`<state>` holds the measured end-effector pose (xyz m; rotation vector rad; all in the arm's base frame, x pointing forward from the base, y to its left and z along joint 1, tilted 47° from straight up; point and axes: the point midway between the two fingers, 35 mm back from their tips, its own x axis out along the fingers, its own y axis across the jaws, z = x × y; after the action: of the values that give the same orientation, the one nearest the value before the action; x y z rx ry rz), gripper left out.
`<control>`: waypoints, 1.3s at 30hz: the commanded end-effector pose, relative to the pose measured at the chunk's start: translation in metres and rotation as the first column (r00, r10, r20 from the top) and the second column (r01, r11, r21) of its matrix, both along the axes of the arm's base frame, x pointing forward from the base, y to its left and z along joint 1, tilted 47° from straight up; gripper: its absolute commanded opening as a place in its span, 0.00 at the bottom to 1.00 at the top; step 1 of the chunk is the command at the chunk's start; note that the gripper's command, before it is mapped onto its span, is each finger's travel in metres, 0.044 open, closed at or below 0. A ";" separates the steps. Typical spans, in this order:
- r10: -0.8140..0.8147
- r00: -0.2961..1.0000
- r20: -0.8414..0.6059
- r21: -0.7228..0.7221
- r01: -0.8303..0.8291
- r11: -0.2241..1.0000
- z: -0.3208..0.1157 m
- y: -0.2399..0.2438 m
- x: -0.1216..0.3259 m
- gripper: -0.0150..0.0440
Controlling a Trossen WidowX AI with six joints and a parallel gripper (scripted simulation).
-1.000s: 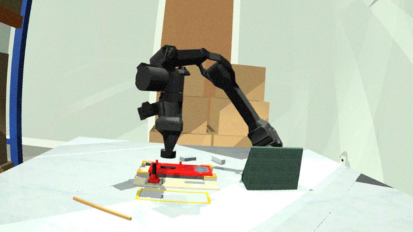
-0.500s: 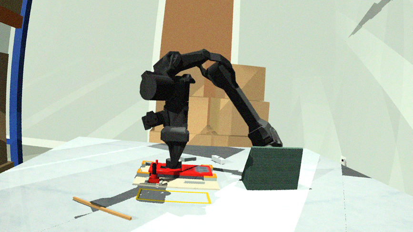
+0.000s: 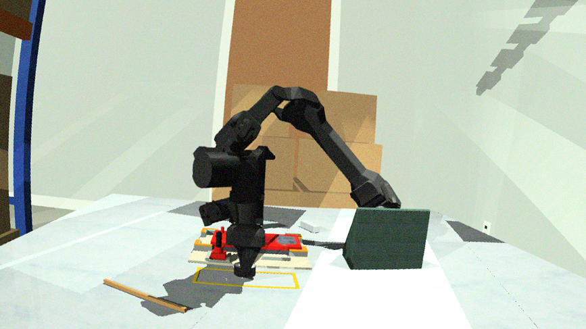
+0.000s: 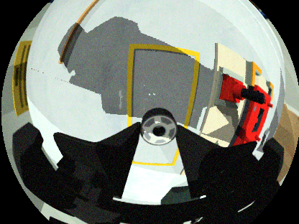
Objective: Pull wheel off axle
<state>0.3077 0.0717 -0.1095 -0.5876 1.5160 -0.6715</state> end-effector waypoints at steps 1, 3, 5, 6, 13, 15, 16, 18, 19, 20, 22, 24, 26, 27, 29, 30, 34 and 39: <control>0.007 1.000 -0.002 -0.006 -0.007 1.000 -0.007 -0.009 -0.002 0.25; 0.007 1.000 -0.002 -0.006 -0.007 1.000 -0.007 -0.009 -0.002 0.25; -0.004 1.000 -0.005 -0.004 0.004 1.000 -0.005 -0.007 -0.002 0.34; -0.004 1.000 -0.005 -0.004 0.004 1.000 -0.005 -0.007 -0.002 0.39; -0.004 1.000 -0.005 -0.004 0.004 1.000 -0.005 -0.007 -0.002 0.70; -0.002 1.000 -0.005 -0.003 0.002 1.000 -0.001 -0.002 -0.001 0.76; -0.001 1.000 -0.004 -0.003 0.001 1.000 0.004 0.003 -0.001 0.76; 0.003 1.000 -0.004 -0.002 -0.003 1.000 0.017 0.018 0.001 0.76; 0.005 1.000 -0.003 -0.003 -0.005 1.000 0.027 0.027 0.001 0.76; 0.006 1.000 -0.003 -0.003 -0.006 1.000 0.032 0.032 0.001 0.76; 0.007 1.000 -0.003 -0.003 -0.007 1.000 0.036 0.036 0.000 0.76; 0.007 1.000 -0.003 -0.003 -0.007 1.000 0.036 0.036 0.000 0.76; 0.015 1.000 -0.003 -0.004 -0.015 1.000 0.039 0.036 -0.008 0.85; 0.015 1.000 -0.004 -0.002 -0.015 1.000 0.048 0.040 -0.018 0.90; 0.012 1.000 -0.007 0.000 -0.012 1.000 0.070 0.047 -0.045 0.99; 0.010 1.000 -0.008 -0.001 -0.010 1.000 0.080 0.049 -0.059 1.00; 0.007 1.000 -0.010 -0.003 -0.007 1.000 0.095 0.051 -0.080 1.00; 0.007 1.000 -0.010 -0.003 -0.007 1.000 0.095 0.051 -0.080 1.00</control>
<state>0.2322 0.1248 -0.0151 -0.6013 1.5117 -0.6557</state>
